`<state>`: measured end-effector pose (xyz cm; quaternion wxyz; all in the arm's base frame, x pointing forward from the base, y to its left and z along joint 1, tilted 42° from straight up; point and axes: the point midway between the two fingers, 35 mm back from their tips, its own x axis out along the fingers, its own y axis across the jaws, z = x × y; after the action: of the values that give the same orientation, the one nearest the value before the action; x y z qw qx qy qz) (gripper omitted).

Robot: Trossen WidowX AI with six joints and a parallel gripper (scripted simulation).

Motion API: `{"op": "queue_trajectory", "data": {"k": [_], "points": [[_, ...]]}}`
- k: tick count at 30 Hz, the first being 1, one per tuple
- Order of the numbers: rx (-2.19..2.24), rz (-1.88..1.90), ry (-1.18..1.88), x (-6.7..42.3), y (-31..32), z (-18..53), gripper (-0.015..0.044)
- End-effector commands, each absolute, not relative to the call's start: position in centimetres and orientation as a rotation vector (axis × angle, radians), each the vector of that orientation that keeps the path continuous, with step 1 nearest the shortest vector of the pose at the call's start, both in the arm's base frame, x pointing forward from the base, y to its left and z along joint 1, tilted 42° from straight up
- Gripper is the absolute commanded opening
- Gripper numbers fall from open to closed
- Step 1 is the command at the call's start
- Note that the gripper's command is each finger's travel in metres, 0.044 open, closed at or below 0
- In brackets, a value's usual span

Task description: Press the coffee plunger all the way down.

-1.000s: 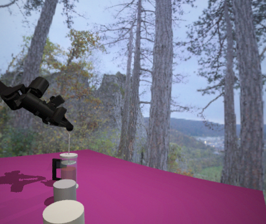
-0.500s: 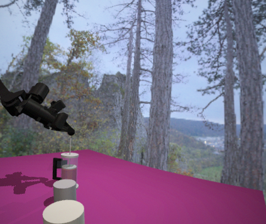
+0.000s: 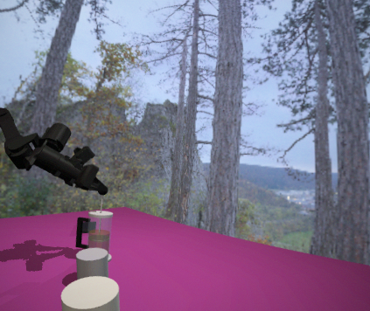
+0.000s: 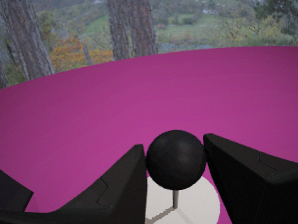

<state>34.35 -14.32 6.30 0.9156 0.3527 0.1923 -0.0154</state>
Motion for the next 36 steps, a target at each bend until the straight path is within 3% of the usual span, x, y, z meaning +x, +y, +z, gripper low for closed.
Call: {"op": "queue_trajectory", "data": {"k": [1,36], "points": [[0.754,-0.025,0.442,34.3,-12.8,4.3,0.0118],[0.756,-0.022,0.437,35.8,-12.1,3.4,0.0118]]}}
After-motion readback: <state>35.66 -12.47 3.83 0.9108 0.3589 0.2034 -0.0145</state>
